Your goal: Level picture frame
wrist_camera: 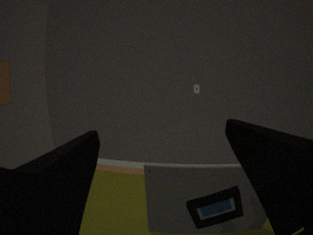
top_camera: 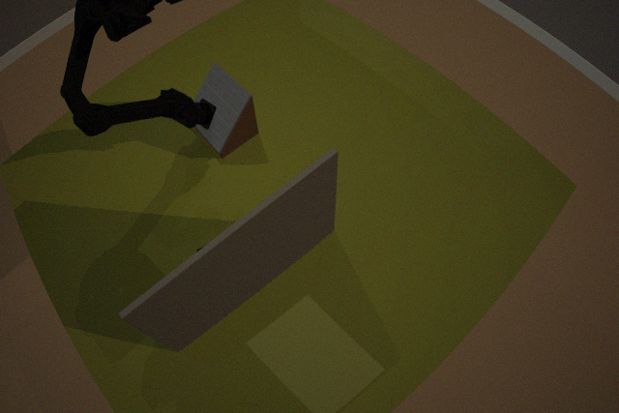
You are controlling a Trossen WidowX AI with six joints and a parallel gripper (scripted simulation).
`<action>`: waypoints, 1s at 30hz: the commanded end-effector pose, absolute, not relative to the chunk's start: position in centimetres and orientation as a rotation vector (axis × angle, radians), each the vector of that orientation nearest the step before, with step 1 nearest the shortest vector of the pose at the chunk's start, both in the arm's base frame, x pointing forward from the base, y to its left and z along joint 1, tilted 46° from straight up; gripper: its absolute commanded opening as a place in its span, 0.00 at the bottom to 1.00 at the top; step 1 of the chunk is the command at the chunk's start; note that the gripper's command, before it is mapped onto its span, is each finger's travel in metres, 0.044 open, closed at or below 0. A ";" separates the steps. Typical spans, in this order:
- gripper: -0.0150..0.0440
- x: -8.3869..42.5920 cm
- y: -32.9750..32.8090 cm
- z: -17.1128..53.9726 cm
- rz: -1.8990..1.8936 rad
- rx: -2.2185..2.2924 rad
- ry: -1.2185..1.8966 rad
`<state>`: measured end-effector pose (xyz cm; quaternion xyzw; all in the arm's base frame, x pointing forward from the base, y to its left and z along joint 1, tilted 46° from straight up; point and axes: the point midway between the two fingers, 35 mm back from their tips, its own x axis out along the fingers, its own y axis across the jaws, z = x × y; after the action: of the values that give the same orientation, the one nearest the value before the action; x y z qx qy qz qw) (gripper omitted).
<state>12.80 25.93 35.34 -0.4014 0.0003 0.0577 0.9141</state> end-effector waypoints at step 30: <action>0.69 18.1 -1.1 25.0 -0.165 0.377 0.003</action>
<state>18.50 -0.05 25.90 0.1545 0.0465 -0.0781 0.9838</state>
